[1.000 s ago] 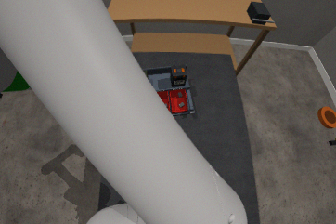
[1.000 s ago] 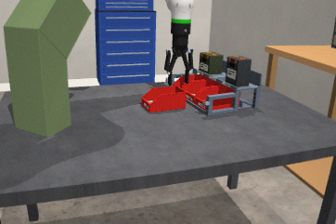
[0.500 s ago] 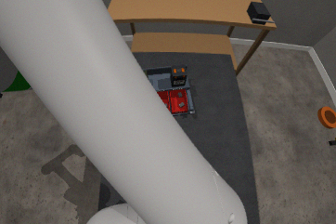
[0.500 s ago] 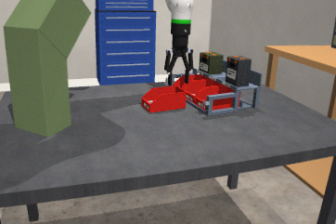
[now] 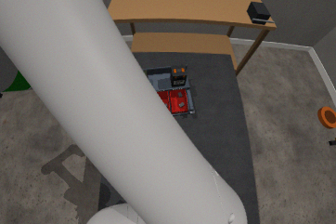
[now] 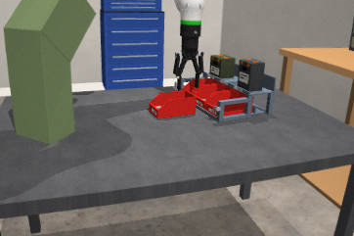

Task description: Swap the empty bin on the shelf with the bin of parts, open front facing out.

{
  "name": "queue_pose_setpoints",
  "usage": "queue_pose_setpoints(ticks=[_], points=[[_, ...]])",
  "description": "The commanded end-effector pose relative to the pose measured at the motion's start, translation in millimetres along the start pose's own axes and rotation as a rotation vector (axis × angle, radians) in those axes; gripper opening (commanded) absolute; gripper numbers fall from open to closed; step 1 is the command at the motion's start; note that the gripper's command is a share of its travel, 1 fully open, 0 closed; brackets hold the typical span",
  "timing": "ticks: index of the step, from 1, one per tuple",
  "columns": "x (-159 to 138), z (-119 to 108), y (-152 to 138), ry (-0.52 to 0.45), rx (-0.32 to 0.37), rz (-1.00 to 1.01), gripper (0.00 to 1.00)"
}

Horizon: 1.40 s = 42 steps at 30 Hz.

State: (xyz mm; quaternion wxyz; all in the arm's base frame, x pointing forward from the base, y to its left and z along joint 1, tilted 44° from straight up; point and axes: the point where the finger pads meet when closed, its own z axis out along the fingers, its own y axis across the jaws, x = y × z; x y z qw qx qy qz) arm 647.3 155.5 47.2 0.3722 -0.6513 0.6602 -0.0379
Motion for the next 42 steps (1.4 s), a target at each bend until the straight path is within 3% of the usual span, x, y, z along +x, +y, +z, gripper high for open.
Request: queue_pose_setpoints(ticks=[1,42], points=[[0.2,-0.7,-0.9,0.000,0.001,0.000,0.62],[0.2,6.2,-0.9,0.000,0.001,0.000,0.62]])
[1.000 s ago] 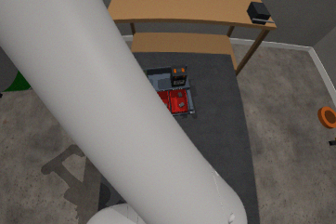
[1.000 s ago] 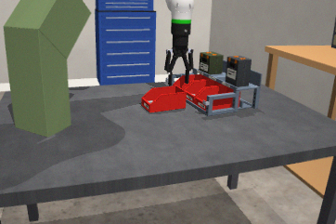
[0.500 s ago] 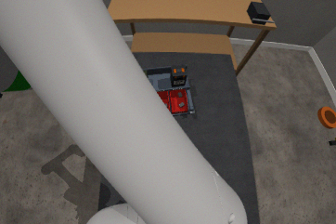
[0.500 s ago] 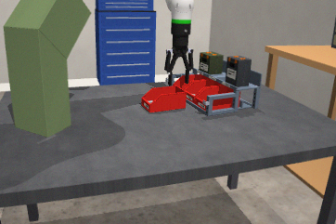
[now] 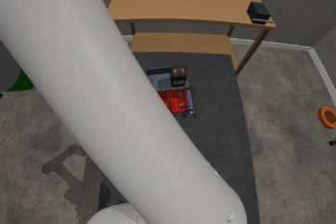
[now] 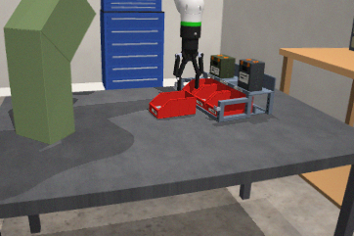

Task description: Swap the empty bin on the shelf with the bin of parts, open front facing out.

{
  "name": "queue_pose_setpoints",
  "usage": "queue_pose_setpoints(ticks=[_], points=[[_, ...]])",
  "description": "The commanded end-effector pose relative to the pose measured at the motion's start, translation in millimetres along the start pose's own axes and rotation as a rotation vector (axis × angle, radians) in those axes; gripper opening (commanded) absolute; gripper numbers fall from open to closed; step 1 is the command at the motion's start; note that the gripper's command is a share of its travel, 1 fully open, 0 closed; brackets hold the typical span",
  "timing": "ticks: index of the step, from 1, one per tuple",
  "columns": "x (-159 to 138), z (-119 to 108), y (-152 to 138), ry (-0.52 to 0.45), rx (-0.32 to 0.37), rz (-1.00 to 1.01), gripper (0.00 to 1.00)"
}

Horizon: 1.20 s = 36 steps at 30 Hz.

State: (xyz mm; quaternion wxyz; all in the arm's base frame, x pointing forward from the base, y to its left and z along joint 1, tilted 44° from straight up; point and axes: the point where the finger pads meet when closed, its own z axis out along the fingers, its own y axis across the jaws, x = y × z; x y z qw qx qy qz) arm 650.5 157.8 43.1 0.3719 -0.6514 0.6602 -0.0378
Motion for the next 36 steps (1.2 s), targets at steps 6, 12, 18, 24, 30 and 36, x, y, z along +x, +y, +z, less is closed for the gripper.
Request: queue_pose_setpoints(ticks=[6,12,18,24,30,36], points=[[0.1,3.2,-0.8,0.000,0.001,0.000,0.62],[0.1,7.1,-0.8,0.000,0.001,0.000,0.62],[0.1,9.7,-0.8,0.000,0.001,0.000,0.62],[0.1,11.3,-0.8,0.000,0.001,0.000,0.62],[0.1,12.0,-0.8,0.000,0.001,0.000,0.62],[0.1,12.1,-0.8,0.000,0.001,0.000,0.62]])
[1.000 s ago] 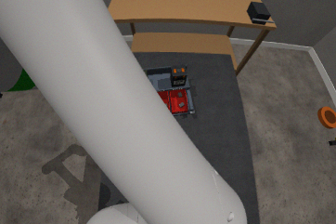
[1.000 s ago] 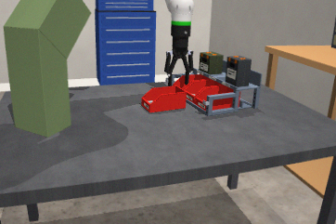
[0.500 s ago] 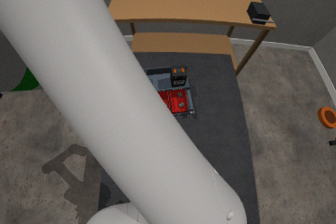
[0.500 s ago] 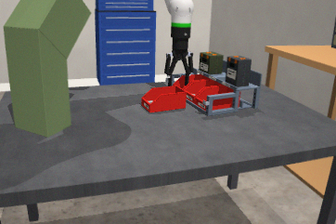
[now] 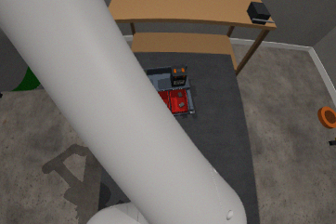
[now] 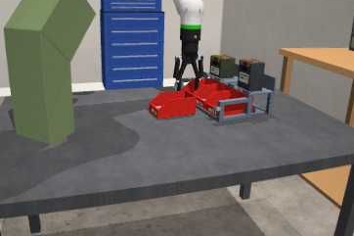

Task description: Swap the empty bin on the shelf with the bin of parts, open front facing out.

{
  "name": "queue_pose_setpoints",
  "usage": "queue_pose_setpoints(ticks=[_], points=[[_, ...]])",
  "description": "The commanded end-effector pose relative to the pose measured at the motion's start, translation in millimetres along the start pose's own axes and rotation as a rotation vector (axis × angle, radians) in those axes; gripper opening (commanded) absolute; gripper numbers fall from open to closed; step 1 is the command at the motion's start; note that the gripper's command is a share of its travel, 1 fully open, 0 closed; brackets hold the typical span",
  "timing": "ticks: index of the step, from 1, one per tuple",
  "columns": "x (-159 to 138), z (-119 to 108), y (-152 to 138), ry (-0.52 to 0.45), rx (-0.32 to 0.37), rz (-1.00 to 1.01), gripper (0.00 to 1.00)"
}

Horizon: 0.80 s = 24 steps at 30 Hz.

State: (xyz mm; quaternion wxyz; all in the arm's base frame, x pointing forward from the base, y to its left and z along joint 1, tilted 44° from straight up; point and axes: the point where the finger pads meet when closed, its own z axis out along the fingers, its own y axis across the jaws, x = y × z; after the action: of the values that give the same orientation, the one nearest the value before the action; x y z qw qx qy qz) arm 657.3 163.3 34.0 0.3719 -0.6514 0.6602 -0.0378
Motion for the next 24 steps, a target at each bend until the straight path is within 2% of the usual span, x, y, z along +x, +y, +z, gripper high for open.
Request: queue_pose_setpoints(ticks=[1,8,9,24], points=[[0.1,-0.6,-0.8,0.000,0.001,0.000,0.62],[0.1,-0.6,-0.8,0.000,0.001,0.000,0.62],[0.1,-0.6,-0.8,0.000,0.001,0.000,0.10],[0.1,-0.6,-0.8,0.000,0.001,0.000,0.10]])
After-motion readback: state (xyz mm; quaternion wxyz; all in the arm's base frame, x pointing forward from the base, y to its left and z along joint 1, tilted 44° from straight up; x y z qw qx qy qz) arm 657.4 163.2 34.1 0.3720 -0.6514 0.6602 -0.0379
